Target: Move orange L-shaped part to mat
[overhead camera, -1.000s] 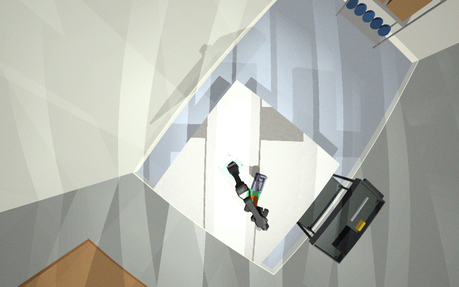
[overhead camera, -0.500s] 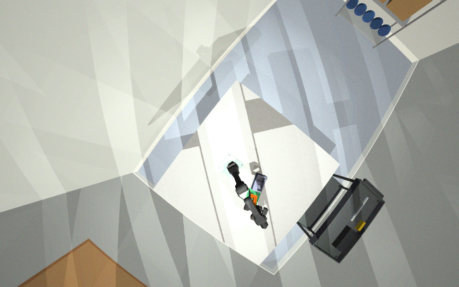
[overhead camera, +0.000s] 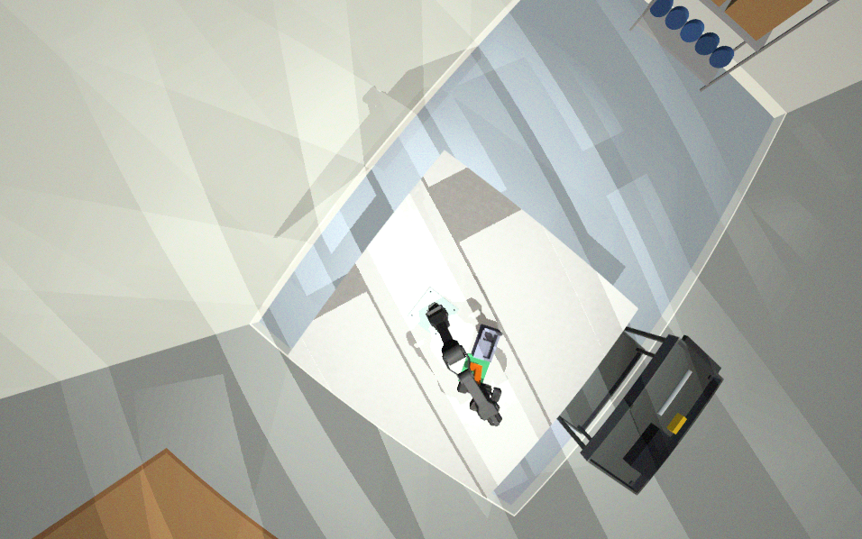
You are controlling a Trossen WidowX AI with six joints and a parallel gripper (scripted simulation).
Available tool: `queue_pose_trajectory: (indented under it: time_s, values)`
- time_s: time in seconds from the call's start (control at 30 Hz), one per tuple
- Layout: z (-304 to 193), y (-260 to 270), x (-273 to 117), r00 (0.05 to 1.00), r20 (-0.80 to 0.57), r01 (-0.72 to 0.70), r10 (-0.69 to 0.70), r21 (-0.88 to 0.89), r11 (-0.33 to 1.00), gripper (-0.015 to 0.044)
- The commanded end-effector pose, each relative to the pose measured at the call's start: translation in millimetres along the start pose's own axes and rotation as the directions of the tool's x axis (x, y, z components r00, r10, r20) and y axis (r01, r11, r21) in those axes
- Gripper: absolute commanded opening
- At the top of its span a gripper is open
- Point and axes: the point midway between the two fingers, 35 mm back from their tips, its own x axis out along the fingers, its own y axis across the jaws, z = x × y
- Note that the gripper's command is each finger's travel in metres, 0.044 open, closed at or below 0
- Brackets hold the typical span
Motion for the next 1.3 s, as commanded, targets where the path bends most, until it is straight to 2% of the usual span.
queue_pose_trajectory:
  time_s: [0.0,0.37,0.77,1.1,1.27]
  values:
    - [-0.6,-0.1,7.3,1.000,-0.004,-0.001,0.001,-0.003,1.000,0.0000]
    - [-0.9,-0.4,24.0,1.000,-0.004,-0.001,0.001,-0.003,1.000,0.0000]
    - [-0.8,-0.8,23.7,1.000,-0.002,0.002,-0.002,0.000,1.000,0.0000]
    - [-0.5,-0.5,21.9,1.000,-0.002,0.002,-0.002,0.000,1.000,0.0263]
    - [1.9,2.3,-12.4,1.000,-0.002,0.001,-0.001,-0.001,1.000,0.0394]
